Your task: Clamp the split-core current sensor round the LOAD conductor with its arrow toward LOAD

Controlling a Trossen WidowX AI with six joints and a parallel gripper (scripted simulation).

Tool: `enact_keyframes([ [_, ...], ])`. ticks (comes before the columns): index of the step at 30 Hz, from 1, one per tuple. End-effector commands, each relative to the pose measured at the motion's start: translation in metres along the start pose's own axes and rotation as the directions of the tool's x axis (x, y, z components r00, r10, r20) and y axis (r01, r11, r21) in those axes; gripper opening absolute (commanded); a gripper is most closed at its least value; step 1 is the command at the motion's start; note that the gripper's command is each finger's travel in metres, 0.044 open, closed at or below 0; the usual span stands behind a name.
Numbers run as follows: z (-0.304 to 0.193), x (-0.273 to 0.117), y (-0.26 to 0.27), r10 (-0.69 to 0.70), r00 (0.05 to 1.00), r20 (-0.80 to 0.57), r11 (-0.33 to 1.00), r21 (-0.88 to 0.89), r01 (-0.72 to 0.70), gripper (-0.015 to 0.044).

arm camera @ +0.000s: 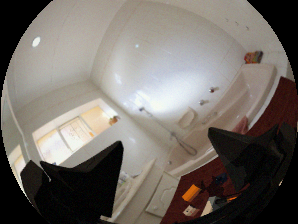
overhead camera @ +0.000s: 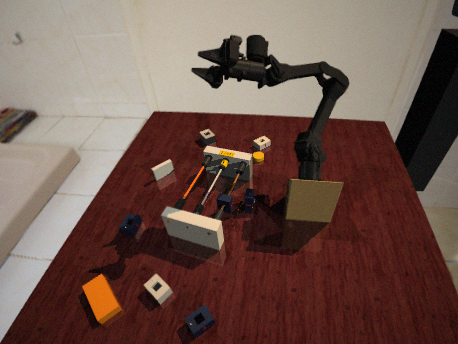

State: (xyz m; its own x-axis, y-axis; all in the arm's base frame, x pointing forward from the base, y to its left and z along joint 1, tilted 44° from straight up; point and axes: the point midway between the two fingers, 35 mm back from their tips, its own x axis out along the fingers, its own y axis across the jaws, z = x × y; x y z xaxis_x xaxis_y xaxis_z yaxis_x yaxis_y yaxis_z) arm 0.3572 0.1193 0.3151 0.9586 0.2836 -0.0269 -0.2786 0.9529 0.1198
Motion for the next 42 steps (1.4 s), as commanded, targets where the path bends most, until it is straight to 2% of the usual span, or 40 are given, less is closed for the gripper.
enact_keyframes([
  [1, 0.009, -0.036, -0.057, -0.136, 0.99, 0.043, 0.989, -0.049, 0.138, 0.044],
  [5, 0.018, -0.072, -0.099, -0.266, 0.958, 0.106, 0.955, -0.104, 0.276, 0.044],
  [12, 0.018, -0.074, -0.101, -0.272, 0.956, 0.109, 0.953, -0.107, 0.284, 0.044],
  [14, 0.01, -0.071, -0.107, -0.306, 0.95, 0.069, 0.946, -0.091, 0.311, 0.044],
  [16, -0.015, -0.067, -0.123, -0.396, 0.917, -0.044, 0.917, -0.058, 0.394, 0.044],
  [21, -0.079, -0.074, -0.16, -0.609, 0.725, -0.322, 0.781, -0.082, 0.619, 0.044],
  [25, -0.123, -0.1, -0.184, -0.753, 0.454, -0.476, 0.607, -0.235, 0.759, 0.044],
  [28, -0.143, -0.128, -0.197, -0.838, 0.216, -0.502, 0.452, -0.413, 0.791, 0.044],
  [31, -0.148, -0.153, -0.206, -0.895, 0.015, -0.445, 0.306, -0.589, 0.748, 0.044],
  [33, -0.148, -0.158, -0.208, -0.906, -0.025, -0.423, 0.273, -0.628, 0.729, 0.044],
  [42, -0.148, -0.158, -0.208, -0.906, -0.025, -0.423, 0.273, -0.628, 0.729, 0.044],
])
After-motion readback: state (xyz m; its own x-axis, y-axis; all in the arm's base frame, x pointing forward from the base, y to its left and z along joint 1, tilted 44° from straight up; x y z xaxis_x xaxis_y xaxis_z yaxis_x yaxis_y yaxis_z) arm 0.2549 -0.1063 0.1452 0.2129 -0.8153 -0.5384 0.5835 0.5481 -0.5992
